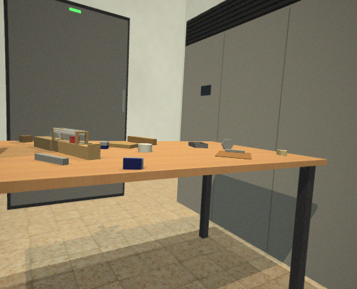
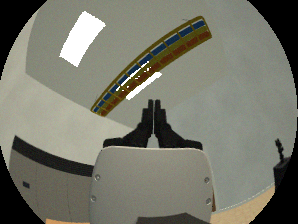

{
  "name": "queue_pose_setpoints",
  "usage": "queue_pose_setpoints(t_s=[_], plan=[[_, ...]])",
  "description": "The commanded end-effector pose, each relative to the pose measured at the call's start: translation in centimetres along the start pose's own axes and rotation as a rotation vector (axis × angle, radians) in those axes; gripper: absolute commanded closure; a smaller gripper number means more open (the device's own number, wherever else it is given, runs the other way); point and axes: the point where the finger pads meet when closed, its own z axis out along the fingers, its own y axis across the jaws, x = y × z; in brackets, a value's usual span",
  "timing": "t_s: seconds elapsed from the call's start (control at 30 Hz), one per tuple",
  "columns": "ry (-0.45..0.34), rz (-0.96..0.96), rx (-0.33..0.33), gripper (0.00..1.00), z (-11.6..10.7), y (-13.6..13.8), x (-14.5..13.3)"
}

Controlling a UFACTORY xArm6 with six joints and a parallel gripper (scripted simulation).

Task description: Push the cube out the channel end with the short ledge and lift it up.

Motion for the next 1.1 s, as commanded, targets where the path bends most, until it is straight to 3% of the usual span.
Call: queue_pose_setpoints(t_s=[0.0, 0.07, 0.1, 0.2, 0.23, 0.27, 0.33, 0.37, 0.47, 0.5, 0.57, 0.6, 0.7, 0.73, 0.83, 0.9, 0.93, 1.0, 1.03, 1.07], plan=[[-0.035, 0.075, 0.188, 1.00, -0.5, -7.6, -1.1], [-0.035, 0.075, 0.188, 1.00, -0.7, -10.2, -1.3], [-0.071, 0.111, 0.284, 1.00, -1.4, -11.9, -1.9], [-0.071, 0.111, 0.284, 1.00, -2.0, -16.2, -2.6], [-0.118, 0.148, 0.379, 1.00, -2.7, -17.7, -3.3], [-0.118, 0.148, 0.379, 1.00, -3.0, -19.0, -3.6], [-0.118, 0.148, 0.379, 1.00, -3.0, -19.0, -3.6], [-0.176, 0.184, 0.472, 1.00, -4.4, -23.1, -4.9], [-0.176, 0.184, 0.472, 1.00, -5.2, -26.1, -5.7], [-0.245, 0.220, 0.563, 1.00, -6.2, -27.6, -6.6], [-0.245, 0.220, 0.563, 1.00, -7.1, -30.4, -7.5], [-0.326, 0.254, 0.648, 1.00, -8.1, -31.6, -8.3], [-0.326, 0.254, 0.648, 1.00, -9.5, -35.0, -9.6], [-0.417, 0.287, 0.728, 1.00, -10.8, -36.3, -10.5], [-0.417, 0.287, 0.728, 1.00, -12.4, -39.8, -12.1], [-0.417, 0.287, 0.728, 1.00, -12.4, -39.8, -12.1], [-0.519, 0.317, 0.800, 1.00, -15.0, -42.9, -14.1], [-0.519, 0.317, 0.800, 1.00, -16.0, -44.7, -15.0], [-0.630, 0.344, 0.863, 1.00, -17.2, -45.3, -15.9], [-0.630, 0.344, 0.863, 1.00, -17.8, -46.2, -16.4]])
